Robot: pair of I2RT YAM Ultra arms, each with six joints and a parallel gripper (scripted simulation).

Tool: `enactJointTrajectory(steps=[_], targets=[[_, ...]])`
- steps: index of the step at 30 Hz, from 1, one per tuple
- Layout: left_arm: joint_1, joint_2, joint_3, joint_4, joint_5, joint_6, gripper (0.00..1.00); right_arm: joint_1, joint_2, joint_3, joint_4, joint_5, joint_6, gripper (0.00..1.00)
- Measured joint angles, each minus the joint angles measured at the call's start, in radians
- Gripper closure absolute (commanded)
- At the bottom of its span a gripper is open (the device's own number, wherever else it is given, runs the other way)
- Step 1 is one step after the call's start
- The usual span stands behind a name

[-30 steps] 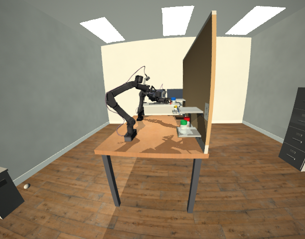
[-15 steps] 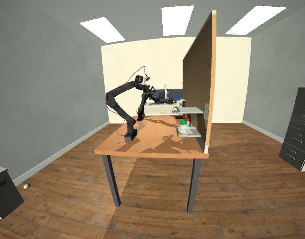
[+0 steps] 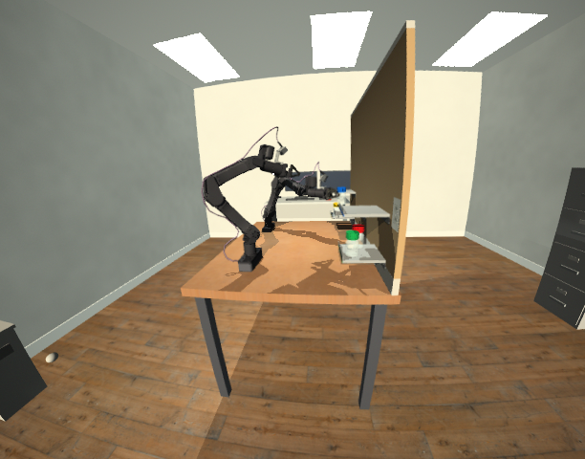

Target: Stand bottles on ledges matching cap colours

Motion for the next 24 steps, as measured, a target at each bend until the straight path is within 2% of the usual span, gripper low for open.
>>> enactJointTrajectory(steps=[9, 24], targets=[[0.000, 0.000, 0.000, 0.009, 0.001, 0.000, 0.51, 0.000, 0.000, 0.000, 0.000, 0.000, 0.000, 0.00], [0.002, 0.023, -0.080, 0.097, 0.008, 0.000, 0.51, 0.000, 0.000, 0.000, 0.000, 0.000, 0.000, 0.00]])
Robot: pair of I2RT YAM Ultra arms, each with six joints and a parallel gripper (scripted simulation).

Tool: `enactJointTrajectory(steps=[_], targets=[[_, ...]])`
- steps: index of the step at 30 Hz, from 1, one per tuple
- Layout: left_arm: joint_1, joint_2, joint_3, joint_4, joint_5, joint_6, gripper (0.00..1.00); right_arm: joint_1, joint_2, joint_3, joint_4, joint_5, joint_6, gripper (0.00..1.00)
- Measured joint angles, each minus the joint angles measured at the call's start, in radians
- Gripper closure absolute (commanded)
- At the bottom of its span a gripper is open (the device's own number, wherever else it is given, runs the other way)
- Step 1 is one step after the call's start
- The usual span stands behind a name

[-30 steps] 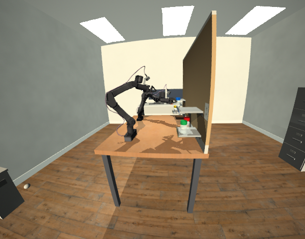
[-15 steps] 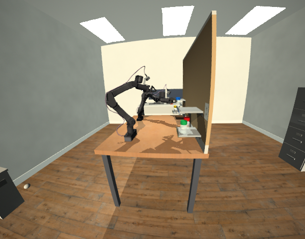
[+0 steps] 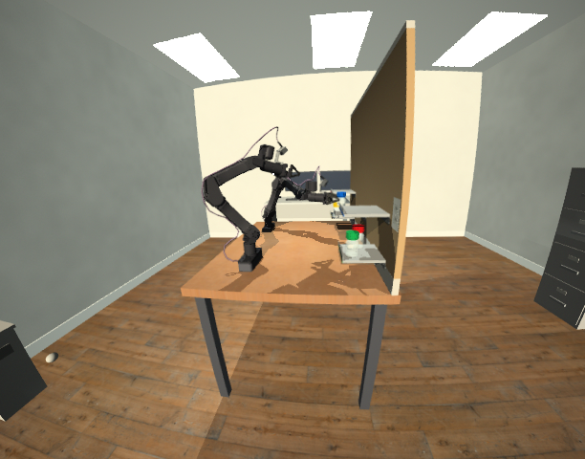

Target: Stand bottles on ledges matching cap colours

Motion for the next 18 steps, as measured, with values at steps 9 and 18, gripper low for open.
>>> enactJointTrajectory(steps=[9, 18], targets=[[0.008, 0.025, -0.041, 0.053, 0.003, 0.002, 0.51, 0.000, 0.000, 0.000, 0.000, 0.000, 0.000, 0.00], [0.008, 0.025, -0.041, 0.056, 0.004, 0.002, 0.51, 0.000, 0.000, 0.000, 0.000, 0.000, 0.000, 0.00]])
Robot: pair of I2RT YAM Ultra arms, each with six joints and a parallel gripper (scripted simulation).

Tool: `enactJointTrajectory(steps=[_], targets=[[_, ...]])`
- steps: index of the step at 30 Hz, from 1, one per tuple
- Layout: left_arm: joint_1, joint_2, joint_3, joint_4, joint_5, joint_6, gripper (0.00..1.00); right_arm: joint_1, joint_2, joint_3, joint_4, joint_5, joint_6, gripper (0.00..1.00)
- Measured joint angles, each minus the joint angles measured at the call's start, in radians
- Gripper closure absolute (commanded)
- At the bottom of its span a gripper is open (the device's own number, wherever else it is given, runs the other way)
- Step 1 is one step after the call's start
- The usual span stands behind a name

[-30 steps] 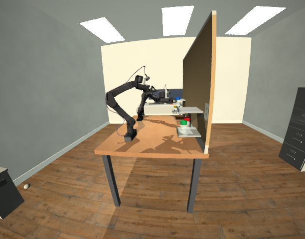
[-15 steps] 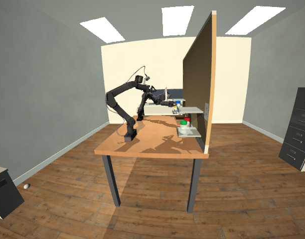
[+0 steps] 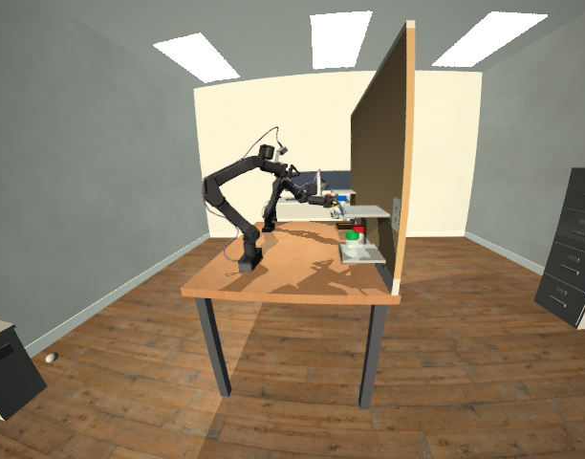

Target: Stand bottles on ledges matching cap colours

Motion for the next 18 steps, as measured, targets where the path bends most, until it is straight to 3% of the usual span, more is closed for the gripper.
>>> enactJointTrajectory(steps=[3, 4, 18], targets=[[0.000, 0.000, 0.000, 0.003, 0.000, 0.000, 0.17, 0.000, 0.000, 0.000, 0.000, 0.000, 0.000, 0.00], [0.000, -0.001, 0.000, 0.008, 0.000, 0.000, 0.13, 0.000, 0.000, 0.000, 0.000, 0.000, 0.000, 0.00], [0.000, -0.048, -0.068, 0.070, 0.000, 0.003, 0.13, 0.000, 0.000, 0.000, 0.000, 0.000, 0.000, 0.00]])
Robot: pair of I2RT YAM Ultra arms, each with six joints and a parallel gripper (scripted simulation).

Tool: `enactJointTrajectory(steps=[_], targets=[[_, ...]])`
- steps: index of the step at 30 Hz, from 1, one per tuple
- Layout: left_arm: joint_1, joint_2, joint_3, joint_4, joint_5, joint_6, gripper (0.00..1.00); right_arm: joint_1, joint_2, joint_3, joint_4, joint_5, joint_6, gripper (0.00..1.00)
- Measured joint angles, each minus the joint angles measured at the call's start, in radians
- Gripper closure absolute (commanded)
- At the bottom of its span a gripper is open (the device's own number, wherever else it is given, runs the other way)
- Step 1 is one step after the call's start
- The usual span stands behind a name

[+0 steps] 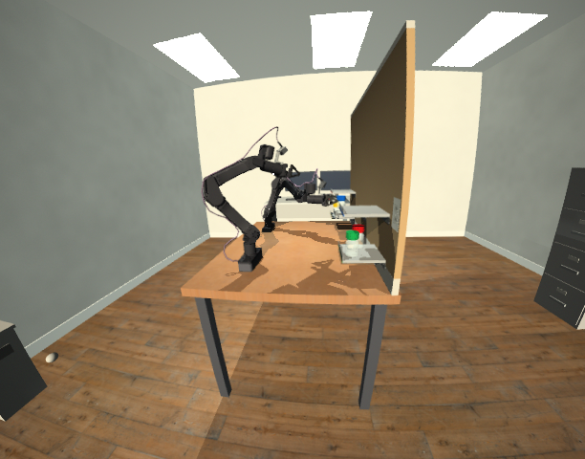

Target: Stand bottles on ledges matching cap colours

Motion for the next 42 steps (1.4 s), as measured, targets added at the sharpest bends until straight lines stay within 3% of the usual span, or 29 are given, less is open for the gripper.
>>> enactJointTrajectory(steps=[7, 19, 26, 33, 42], targets=[[-0.020, -0.052, -0.077, 0.023, -0.015, 0.001, 0.13, 0.000, 0.000, 0.000, 0.000, 0.000, 0.000, 0.00], [-0.109, -0.298, -0.397, 0.084, -0.085, 0.002, 0.13, 0.000, 0.000, 0.000, 0.000, 0.000, 0.000, 0.00], [-0.114, -0.311, -0.409, 0.096, -0.096, 0.002, 0.13, 0.000, 0.000, 0.000, 0.019, 0.009, 0.000, 0.00], [-0.098, -0.374, -0.463, 0.054, -0.089, 0.003, 0.13, 0.009, 0.009, -0.024, 0.176, 0.089, 0.008, 0.00], [0.173, -0.770, -0.599, -0.181, 0.009, 0.016, 0.13, 0.093, 0.289, -0.194, 0.597, 0.331, 0.035, 0.00]])
